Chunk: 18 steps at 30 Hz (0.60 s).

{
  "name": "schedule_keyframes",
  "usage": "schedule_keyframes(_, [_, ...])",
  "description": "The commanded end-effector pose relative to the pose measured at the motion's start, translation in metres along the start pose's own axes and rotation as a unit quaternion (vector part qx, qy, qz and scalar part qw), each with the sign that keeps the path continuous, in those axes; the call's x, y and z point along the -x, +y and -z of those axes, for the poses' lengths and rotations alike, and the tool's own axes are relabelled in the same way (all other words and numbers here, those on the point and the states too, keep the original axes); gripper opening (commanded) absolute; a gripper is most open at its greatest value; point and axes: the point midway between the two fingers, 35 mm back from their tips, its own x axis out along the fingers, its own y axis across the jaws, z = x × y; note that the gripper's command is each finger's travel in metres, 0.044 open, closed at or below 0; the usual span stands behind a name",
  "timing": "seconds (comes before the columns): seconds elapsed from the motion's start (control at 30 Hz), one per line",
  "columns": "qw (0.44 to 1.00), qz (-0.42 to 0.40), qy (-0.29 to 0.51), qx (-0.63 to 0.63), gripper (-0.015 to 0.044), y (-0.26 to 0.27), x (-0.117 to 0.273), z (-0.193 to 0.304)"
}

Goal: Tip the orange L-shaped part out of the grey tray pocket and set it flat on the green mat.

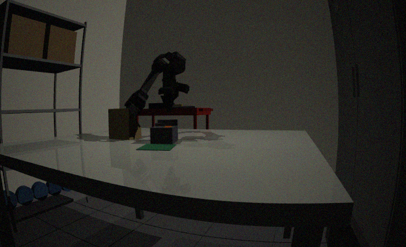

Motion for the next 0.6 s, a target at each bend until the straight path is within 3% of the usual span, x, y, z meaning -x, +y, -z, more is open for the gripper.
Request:
schedule_keyframes(0.0, [1.000,-0.011,0.006,-0.005,0.0180,0.005,-0.041,0.005])
schedule_keyframes(0.57, [1.000,-0.012,0.006,-0.005,0.0180,0.007,-0.059,0.006])
